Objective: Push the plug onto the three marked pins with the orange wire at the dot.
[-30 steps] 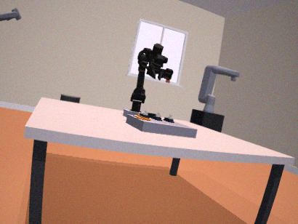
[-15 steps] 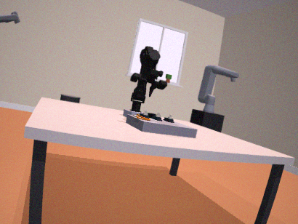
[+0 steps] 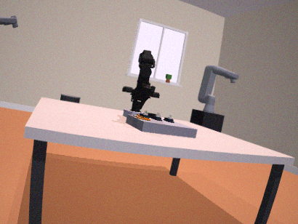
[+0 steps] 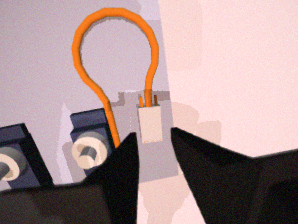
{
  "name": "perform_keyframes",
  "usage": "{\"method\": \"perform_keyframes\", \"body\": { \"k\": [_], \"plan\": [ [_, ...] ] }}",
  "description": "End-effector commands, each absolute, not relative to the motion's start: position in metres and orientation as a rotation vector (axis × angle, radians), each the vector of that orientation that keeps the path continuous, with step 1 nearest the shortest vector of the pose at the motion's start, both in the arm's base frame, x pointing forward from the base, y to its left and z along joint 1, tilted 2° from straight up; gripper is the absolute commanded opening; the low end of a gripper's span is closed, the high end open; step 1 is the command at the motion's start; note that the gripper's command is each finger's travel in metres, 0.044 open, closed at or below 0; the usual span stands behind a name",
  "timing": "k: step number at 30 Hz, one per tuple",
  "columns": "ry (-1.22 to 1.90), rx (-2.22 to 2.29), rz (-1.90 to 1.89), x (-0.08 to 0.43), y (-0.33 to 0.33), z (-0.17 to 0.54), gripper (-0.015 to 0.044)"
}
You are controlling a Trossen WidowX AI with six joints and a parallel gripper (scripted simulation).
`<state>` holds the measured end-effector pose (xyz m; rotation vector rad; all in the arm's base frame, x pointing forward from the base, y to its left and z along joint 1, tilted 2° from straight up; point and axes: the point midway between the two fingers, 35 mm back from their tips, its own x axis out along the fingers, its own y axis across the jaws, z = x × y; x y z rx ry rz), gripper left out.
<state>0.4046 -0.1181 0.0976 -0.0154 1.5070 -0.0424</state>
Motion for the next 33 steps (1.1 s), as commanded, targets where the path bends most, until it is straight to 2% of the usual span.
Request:
{"method": "perform_keyframes", "body": {
  "k": [1, 25, 28, 33],
  "plan": [
    [1.529, -0.017, -0.037, 0.404, -0.12, 0.095, 0.0115],
    [1.529, -0.017, -0.037, 0.405, -0.121, 0.056, 0.0115],
    [1.529, -0.017, -0.037, 0.405, -0.121, 0.056, 0.0036],
    [1.529, -0.017, -0.037, 0.405, -0.121, 0.056, 0.0003]
  ]
}}
